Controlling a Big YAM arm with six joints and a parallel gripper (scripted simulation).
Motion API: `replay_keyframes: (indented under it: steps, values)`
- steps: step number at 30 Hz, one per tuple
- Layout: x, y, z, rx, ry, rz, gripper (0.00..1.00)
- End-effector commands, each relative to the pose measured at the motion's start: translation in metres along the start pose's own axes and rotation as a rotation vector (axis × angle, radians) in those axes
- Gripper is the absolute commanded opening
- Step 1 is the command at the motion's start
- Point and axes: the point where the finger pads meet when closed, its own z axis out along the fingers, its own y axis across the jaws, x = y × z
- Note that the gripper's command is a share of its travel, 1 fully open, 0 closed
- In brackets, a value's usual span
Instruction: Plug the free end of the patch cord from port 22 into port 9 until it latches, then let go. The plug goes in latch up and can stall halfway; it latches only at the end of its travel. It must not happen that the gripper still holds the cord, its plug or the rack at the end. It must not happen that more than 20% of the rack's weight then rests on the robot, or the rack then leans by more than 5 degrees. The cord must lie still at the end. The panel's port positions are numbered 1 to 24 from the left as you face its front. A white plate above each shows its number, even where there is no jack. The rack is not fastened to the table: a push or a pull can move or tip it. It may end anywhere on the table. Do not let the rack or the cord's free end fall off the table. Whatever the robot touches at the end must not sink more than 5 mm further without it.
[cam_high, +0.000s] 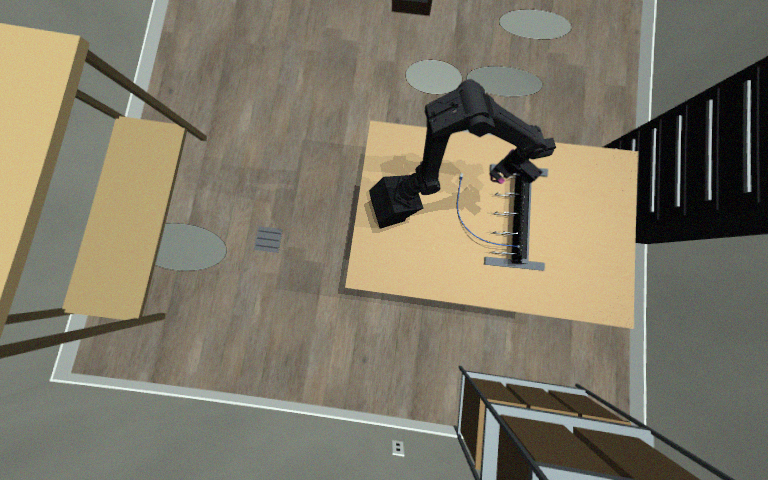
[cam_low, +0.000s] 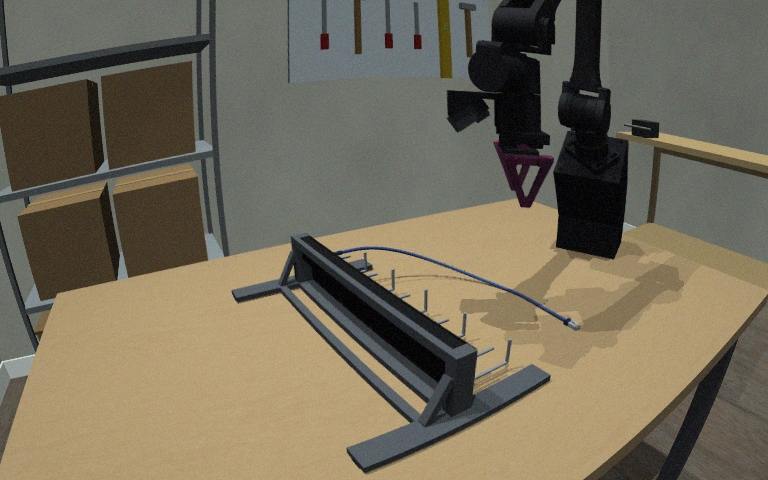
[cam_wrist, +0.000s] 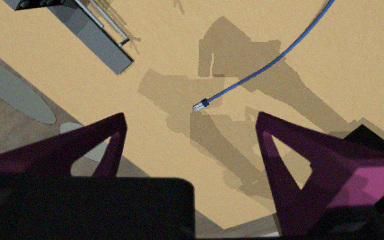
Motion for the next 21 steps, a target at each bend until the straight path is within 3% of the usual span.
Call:
replay_keyframes:
  steps: [1,9,11,21]
  values:
    - [0.005,0.001,0.012,0.0,0.002,-0.168,1.0]
    - [0.016,0.001,0.032,0.001,0.005,-0.419,1.0]
    - [0.016,0.001,0.032,0.001,0.005,-0.419,1.0]
    - [0.034,-0.001,0.058,0.001,0.008,-0.777,1.0]
